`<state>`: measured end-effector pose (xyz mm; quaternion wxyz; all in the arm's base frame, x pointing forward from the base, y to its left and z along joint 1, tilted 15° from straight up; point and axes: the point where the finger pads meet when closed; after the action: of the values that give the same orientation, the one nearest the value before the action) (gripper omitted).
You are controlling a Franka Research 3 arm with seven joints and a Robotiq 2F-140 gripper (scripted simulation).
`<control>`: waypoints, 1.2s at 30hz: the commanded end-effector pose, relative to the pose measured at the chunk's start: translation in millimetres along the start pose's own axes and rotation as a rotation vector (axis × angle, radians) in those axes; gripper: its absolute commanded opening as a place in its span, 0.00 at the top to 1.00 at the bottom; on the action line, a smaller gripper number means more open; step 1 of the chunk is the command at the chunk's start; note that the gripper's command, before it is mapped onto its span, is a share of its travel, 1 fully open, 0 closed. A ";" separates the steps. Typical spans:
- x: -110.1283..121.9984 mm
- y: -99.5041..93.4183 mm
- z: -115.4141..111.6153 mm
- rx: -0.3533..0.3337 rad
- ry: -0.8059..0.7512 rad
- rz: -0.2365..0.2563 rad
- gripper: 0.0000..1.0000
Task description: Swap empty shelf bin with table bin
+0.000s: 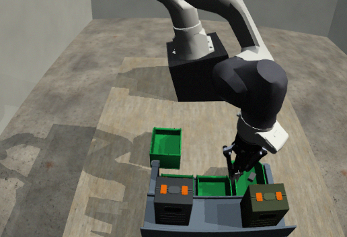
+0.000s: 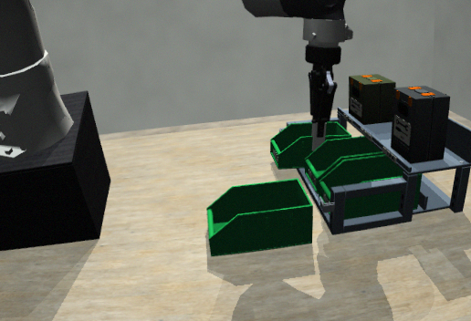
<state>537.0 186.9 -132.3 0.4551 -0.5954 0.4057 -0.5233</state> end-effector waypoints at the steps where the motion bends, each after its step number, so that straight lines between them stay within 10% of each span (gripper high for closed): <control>1: -1.4 -2.1 2.4 0.011 0.006 0.003 1.00; 36: -2.7 -2.9 3.2 0.013 0.006 0.004 0.94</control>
<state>537.7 188.1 -132.6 0.4564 -0.5931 0.4053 -0.5251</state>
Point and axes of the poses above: the point where the finger pads meet when closed, its own y axis out along the fingers, its own x axis across the jaws, z = x × y, and after that the axes turned 2 degrees about y, right-handed
